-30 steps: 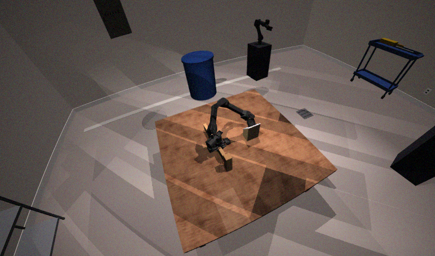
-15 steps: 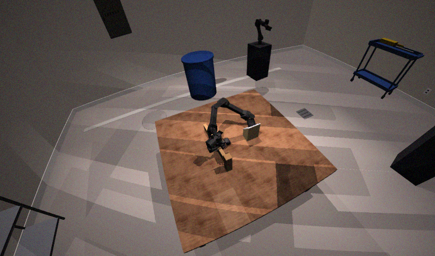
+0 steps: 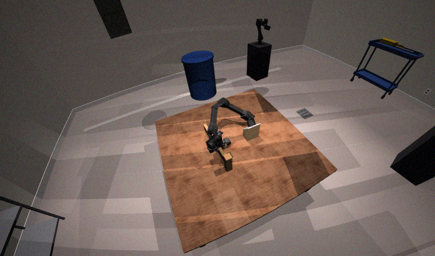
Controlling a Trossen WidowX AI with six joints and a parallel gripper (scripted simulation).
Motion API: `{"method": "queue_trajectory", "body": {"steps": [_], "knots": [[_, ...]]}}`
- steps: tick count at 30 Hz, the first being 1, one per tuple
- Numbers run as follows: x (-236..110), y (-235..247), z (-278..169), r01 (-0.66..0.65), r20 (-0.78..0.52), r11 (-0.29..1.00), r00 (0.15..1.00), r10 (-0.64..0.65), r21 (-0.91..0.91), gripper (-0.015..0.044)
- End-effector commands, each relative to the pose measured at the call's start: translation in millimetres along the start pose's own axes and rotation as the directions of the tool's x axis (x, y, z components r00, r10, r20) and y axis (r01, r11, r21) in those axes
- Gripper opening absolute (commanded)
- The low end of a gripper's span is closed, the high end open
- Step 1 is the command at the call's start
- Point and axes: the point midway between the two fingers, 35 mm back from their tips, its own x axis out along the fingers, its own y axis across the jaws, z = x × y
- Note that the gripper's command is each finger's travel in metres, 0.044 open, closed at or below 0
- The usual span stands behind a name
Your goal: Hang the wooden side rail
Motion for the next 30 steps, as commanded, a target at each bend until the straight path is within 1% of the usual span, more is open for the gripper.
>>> {"method": "queue_trajectory", "body": {"steps": [1, 30], "knots": [[-2.3, 0.0, -3.0, -0.006, -0.004, 1.000, 1.000, 0.006, 0.002, 0.0000], [-4.5, 2.3, -5.0, -0.006, -0.005, 1.000, 1.000, 0.006, 0.002, 0.0000]]}}
